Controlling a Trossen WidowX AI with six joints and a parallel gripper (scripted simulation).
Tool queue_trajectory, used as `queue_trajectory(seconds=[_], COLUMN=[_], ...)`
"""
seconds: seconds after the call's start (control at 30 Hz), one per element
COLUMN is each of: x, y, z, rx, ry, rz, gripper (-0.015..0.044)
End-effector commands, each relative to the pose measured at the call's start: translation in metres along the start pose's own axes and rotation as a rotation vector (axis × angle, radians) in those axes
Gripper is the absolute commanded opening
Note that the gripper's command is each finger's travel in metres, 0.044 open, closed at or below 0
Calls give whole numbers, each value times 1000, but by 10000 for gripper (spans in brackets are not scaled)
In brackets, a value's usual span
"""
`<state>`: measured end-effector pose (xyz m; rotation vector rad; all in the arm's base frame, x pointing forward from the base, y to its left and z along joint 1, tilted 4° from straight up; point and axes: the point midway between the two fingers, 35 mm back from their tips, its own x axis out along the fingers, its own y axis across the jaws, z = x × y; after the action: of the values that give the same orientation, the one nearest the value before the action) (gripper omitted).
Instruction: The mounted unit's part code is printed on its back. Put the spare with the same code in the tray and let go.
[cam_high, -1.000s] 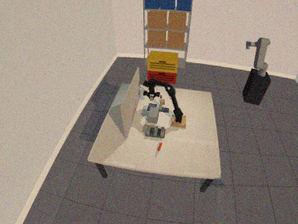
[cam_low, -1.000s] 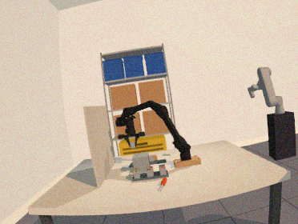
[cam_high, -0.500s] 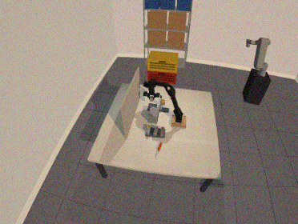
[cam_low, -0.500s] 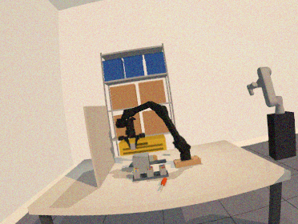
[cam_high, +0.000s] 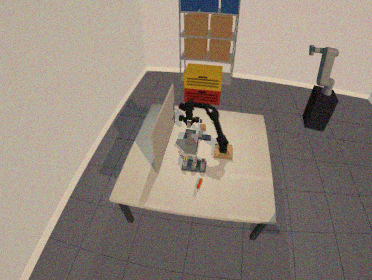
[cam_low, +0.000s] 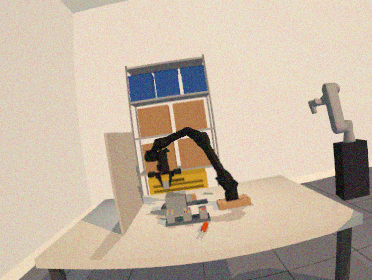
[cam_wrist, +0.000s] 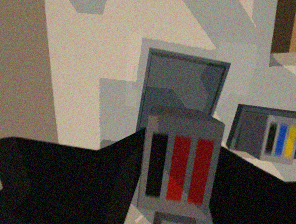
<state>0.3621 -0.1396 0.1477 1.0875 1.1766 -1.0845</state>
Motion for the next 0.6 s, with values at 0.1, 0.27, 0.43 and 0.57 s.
queue_trajectory(seconds=[0.1, 0.27, 0.43, 0.57], x=[6, 9, 13, 16], y=[0, 0, 0, 0], z=[0, 0, 0, 0], rx=[-1, -1, -1, -1], ry=[-2, -2, -2, -2], rz=[-3, -3, -3, -3], gripper=[0, 0, 0, 0])
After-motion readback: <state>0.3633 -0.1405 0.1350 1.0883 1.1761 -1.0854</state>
